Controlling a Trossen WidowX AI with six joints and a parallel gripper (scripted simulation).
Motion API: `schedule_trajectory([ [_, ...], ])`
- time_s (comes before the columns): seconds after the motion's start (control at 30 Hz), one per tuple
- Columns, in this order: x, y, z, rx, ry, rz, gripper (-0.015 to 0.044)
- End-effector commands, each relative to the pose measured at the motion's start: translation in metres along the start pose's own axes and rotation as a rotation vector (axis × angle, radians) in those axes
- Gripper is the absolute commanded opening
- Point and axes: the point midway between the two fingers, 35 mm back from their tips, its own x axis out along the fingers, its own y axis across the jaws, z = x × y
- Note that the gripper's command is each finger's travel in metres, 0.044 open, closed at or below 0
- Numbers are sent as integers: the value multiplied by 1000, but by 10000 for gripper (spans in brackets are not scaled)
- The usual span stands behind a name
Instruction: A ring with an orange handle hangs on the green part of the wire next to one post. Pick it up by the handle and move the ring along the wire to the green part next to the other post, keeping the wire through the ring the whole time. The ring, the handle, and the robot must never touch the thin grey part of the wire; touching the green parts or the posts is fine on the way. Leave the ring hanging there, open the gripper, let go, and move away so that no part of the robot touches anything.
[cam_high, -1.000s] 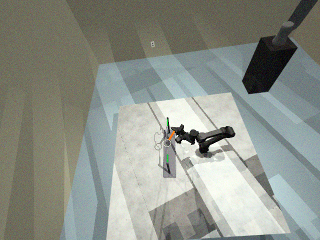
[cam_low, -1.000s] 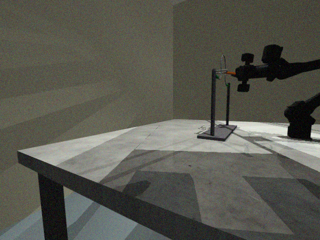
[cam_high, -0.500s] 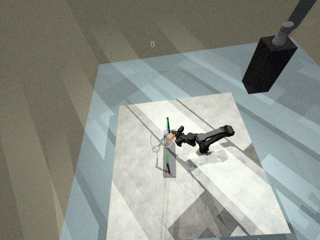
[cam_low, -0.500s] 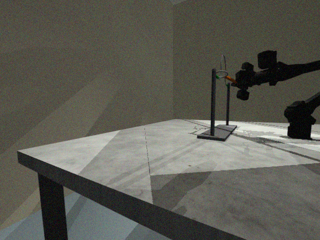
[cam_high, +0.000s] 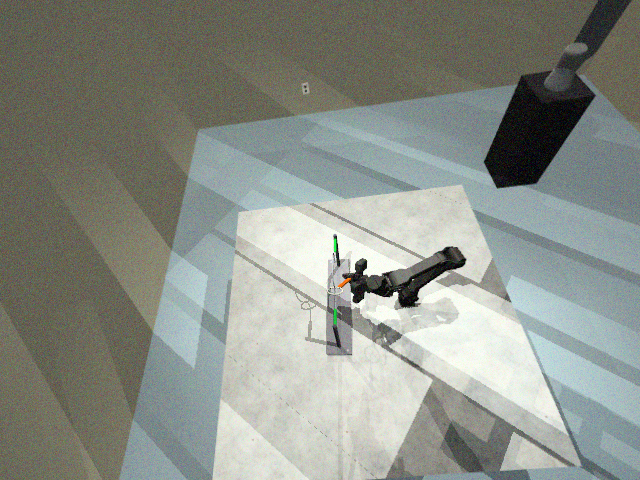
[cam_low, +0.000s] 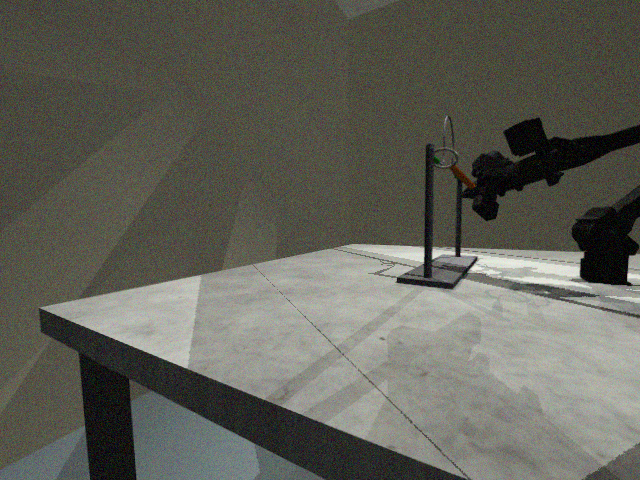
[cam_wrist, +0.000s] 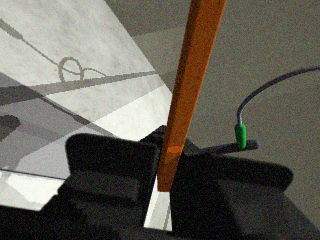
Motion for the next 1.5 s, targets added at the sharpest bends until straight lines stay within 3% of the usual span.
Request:
schedule_trajectory([
  [0.0,5,18,0,85,-32,56,-150],
  [0.93,-25,110,34,622,15,364,-150],
  [1.47,-42,132,56,755,30,437,-150],
])
